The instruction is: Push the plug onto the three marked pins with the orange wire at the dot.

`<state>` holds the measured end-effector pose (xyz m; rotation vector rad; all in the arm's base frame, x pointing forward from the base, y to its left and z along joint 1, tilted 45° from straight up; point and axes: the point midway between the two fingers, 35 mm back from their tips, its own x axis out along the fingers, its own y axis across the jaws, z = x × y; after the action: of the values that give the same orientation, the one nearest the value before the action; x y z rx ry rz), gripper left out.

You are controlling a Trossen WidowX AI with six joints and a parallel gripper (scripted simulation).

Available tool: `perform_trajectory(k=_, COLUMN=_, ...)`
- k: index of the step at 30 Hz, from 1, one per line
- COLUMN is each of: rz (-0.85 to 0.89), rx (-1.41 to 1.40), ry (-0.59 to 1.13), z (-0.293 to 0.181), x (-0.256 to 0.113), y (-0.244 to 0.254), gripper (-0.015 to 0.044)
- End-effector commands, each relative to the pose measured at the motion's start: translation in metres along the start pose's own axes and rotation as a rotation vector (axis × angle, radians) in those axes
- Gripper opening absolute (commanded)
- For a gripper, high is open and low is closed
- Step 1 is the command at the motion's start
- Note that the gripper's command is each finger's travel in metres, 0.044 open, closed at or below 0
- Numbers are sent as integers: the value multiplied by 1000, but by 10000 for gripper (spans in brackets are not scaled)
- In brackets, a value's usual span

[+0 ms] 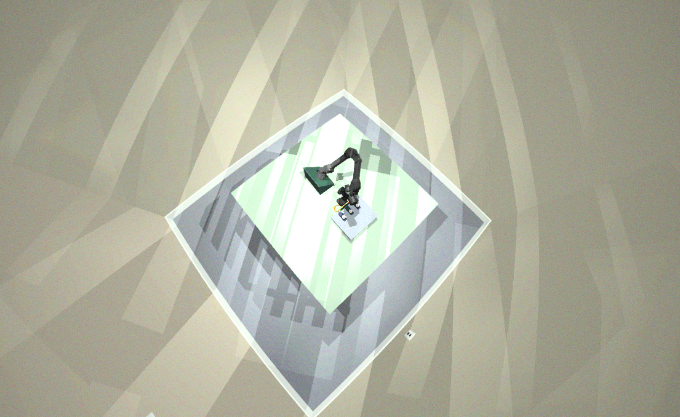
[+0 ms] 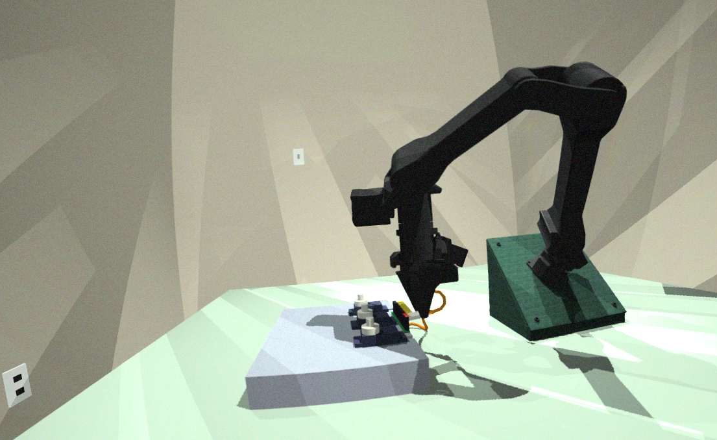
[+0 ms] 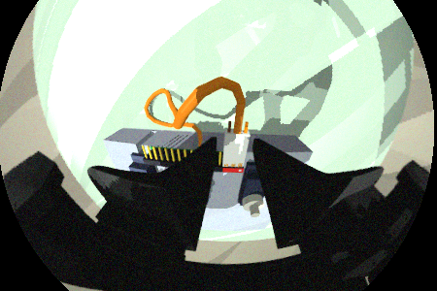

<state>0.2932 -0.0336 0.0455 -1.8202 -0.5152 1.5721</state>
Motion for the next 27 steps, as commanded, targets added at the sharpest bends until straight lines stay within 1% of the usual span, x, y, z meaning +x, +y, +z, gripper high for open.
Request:
perform_trajectory(k=1, rz=-2, rx=3, ry=0, z=-1, x=-6, y=0, gripper=263)
perform_trajectory(k=6, rz=-1, rx=3, ry=-1, z=-1, x=-52, y=0, gripper=394)
perform_trajectory(k=8, rz=-1, rx=3, ry=-1, z=0, x=-59, y=0, gripper=440)
perform_trajectory(k=27, rz=-1, rx=3, ry=-1, z=0, x=-59, y=0, gripper=440)
